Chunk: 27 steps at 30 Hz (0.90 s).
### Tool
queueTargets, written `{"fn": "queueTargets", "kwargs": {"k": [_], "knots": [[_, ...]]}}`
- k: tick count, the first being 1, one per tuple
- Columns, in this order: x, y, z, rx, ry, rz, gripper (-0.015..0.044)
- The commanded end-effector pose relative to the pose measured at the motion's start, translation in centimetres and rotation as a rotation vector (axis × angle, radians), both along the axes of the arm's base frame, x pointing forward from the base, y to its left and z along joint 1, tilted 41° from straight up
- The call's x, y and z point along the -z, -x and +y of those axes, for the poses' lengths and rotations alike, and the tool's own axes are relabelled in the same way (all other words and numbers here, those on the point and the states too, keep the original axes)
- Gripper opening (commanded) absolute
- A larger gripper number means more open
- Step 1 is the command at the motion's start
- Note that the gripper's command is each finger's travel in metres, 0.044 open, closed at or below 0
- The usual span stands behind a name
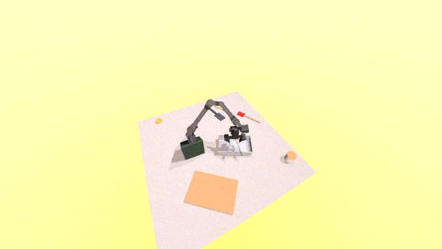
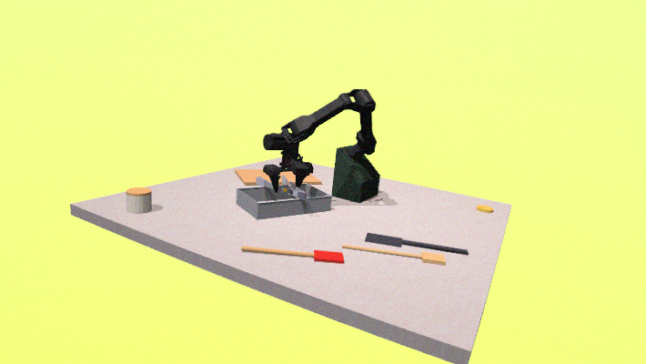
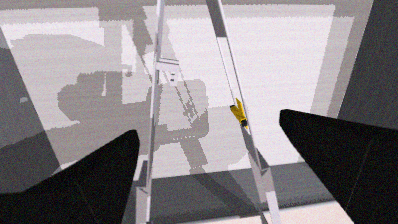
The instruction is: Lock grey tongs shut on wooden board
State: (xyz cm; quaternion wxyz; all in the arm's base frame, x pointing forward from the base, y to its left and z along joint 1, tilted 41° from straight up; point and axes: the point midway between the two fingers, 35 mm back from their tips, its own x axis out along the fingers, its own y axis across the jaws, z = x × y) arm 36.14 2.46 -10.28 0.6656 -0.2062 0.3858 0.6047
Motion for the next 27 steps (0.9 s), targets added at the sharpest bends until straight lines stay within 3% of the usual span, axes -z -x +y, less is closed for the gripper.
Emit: {"fn": "queueTargets", "kwargs": {"k": [1,22,24,27], "knots": [[1.0,0.6,0.8,0.001,-0.007,0.019,0.044],[2.5,0.9,2.2,0.0,-0.01,0.02,0.044],[2.2,0.6,2.0,-0.003,-0.006,0.008,0.0387],[2.2,0.6,2.0,-0.003,-0.006,0.008,0.0367]]}}
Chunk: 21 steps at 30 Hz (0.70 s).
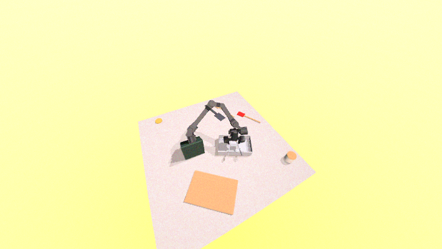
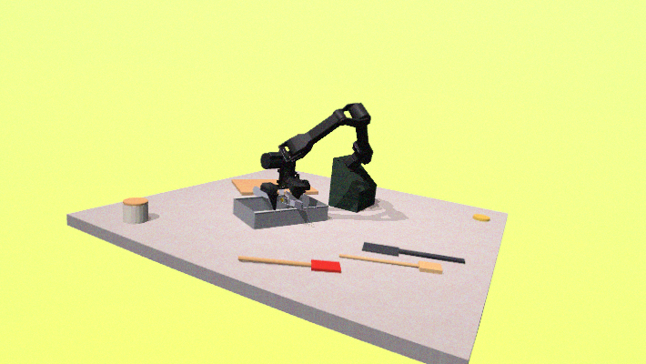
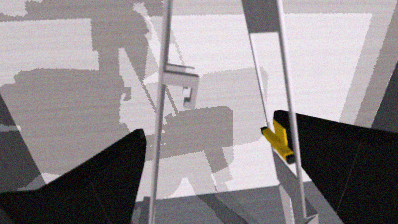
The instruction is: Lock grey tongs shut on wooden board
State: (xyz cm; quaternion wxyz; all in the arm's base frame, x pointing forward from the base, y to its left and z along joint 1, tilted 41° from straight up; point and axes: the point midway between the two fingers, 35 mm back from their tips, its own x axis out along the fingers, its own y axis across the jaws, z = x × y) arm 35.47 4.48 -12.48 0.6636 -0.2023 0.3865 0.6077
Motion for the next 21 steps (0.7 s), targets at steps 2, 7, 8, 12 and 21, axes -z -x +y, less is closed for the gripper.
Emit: {"fn": "queueTargets", "kwargs": {"k": [2,7,8,12,21], "knots": [[-0.03,-0.03,-0.02,0.0,0.0,-0.001,0.0354],[-0.03,-0.03,-0.02,0.0,0.0,-0.001,0.0321],[-0.03,-0.03,-0.02,0.0,0.0,-0.001,0.0314],[-0.03,-0.03,-0.02,0.0,0.0,-0.001,0.0287],[-0.03,-0.03,-0.02,0.0,0.0,-0.001,0.0227]]}}
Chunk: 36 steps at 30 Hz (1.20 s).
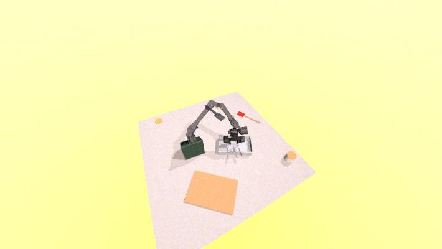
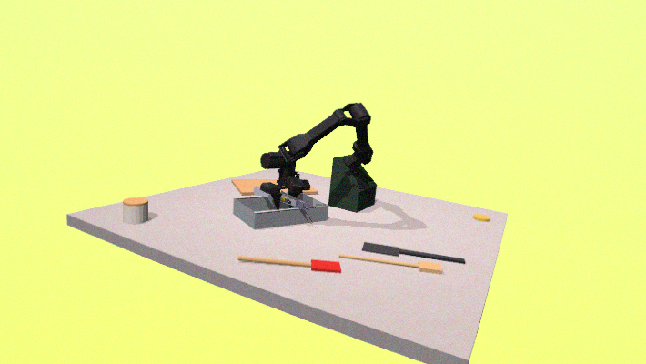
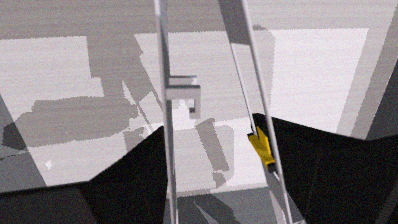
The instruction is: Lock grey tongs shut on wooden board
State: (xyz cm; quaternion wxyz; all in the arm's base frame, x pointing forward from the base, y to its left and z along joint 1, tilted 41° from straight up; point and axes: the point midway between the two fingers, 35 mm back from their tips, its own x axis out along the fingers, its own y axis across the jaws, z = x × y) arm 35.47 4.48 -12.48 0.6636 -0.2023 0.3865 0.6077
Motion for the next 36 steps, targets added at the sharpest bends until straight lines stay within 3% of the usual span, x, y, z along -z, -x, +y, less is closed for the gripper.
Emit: {"fn": "queueTargets", "kwargs": {"k": [1,32,36], "knots": [[-0.03,-0.03,-0.02,0.0,0.0,-0.001,0.0221],[-0.03,-0.03,-0.02,0.0,0.0,-0.001,0.0014],[-0.03,-0.03,-0.02,0.0,0.0,-0.001,-0.0091]]}}
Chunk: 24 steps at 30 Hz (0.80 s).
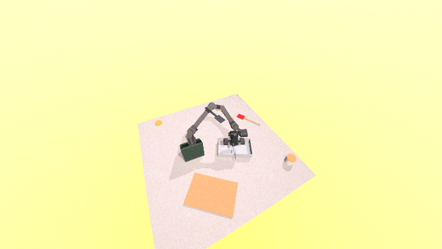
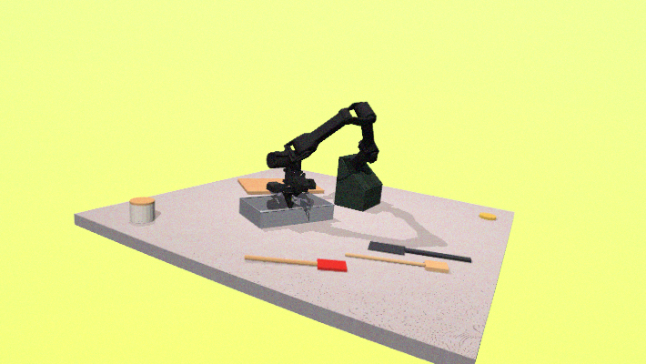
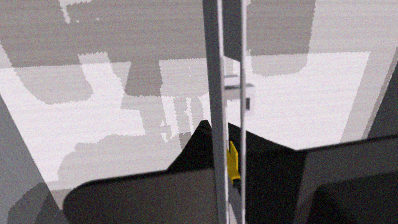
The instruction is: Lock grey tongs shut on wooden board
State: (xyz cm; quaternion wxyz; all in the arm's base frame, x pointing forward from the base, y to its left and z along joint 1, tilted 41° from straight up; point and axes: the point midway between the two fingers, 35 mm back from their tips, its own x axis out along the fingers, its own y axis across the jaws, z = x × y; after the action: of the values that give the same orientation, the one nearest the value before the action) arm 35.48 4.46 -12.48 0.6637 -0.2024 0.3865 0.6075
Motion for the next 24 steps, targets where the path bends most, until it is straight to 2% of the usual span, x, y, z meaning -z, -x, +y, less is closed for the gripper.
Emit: {"fn": "queueTargets", "kwargs": {"k": [1,3,9,19,24], "knots": [[0.0,0.0,0.0,0.0,0.0,-0.001,-0.0117],[0.0,0.0,0.0,0.0,0.0,-0.001,-0.015],[-0.6,-0.2,-0.5,0.0,0.001,0.0,-0.015],[-9.3,-0.7,-8.2,0.003,0.002,0.011,-0.015],[-9.5,-0.6,-8.4,0.003,0.002,0.011,-0.015]]}}
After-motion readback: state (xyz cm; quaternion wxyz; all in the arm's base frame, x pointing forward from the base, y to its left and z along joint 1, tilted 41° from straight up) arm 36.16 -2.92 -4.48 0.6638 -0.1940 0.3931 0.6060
